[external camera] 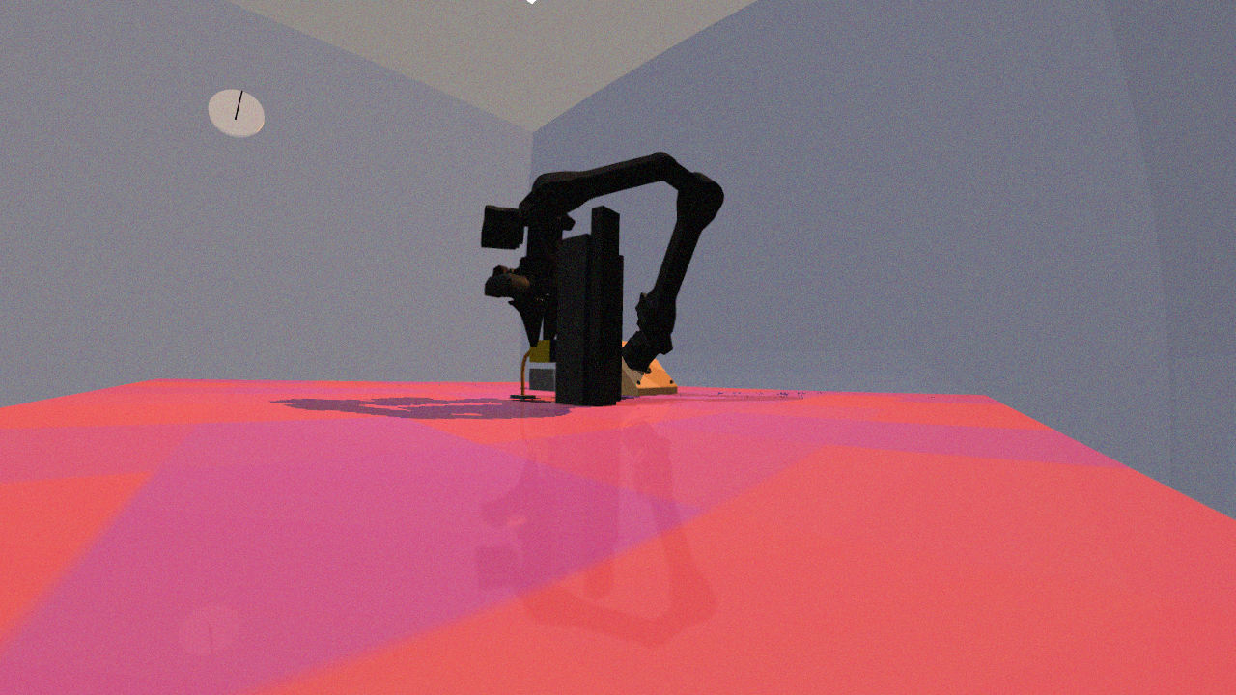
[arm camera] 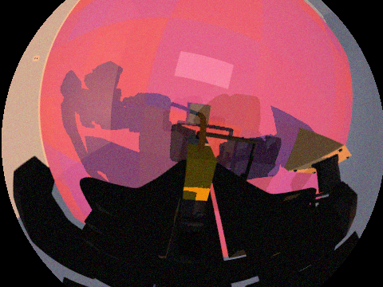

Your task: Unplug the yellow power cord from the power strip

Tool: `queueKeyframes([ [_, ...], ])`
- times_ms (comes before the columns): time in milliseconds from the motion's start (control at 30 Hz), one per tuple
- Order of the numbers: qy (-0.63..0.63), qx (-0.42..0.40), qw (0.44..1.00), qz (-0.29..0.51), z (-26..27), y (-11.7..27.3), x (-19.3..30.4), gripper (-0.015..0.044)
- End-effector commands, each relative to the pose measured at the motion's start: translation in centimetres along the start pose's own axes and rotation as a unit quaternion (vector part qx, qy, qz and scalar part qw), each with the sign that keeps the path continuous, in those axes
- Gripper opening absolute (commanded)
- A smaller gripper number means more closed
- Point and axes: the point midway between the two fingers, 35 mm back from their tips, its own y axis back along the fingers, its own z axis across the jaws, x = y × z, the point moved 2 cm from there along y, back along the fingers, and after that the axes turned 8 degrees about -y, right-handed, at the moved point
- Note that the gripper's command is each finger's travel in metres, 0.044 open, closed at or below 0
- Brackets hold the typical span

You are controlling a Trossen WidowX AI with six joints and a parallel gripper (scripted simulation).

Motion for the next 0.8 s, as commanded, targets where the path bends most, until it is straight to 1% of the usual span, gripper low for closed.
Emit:
queueKeyframes([
  [0,0.000,0.000,1.000,0.000,0.1,0.0,-0.3,0.0000],
  [767,0.000,-0.001,1.000,-0.002,0.7,0.3,-3.9,0.0000],
])
